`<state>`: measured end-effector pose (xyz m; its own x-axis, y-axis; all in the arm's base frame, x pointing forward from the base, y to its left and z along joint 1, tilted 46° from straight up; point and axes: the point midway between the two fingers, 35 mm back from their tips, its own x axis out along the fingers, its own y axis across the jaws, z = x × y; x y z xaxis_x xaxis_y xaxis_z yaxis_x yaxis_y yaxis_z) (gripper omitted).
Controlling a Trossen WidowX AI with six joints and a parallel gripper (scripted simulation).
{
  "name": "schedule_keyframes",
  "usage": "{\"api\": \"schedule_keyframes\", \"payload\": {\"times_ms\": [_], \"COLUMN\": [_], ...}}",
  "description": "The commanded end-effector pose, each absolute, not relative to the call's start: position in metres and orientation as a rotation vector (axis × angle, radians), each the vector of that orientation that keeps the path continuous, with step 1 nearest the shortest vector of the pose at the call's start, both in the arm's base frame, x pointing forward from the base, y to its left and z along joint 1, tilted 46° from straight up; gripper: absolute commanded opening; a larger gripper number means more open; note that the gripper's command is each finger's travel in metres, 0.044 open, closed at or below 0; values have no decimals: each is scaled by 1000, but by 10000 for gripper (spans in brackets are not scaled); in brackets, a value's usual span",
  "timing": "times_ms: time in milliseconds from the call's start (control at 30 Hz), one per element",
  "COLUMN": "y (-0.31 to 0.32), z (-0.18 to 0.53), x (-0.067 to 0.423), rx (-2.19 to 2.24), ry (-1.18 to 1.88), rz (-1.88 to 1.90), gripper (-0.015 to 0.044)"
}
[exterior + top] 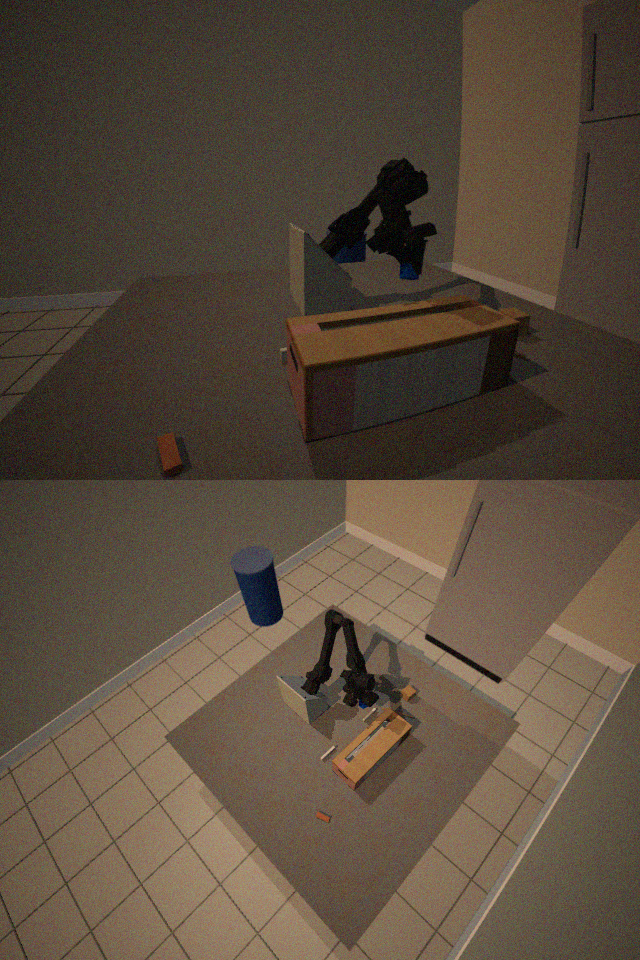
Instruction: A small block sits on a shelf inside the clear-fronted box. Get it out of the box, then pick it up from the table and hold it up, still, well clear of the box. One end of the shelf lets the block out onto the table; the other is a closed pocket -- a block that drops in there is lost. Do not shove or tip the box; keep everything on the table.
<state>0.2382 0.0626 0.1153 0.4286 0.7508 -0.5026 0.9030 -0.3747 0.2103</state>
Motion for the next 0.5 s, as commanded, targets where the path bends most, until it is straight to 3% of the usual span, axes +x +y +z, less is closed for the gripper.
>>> {"api": "schedule_keyframes", "payload": {"times_ms": [0, 467], "y": [61, 55], "z": [117, 123], "x": [235, 227], "rx": [2378, 2824], "ry": [1411, 1404], "rz": [-569, -1023], "gripper": [0, 0]}}
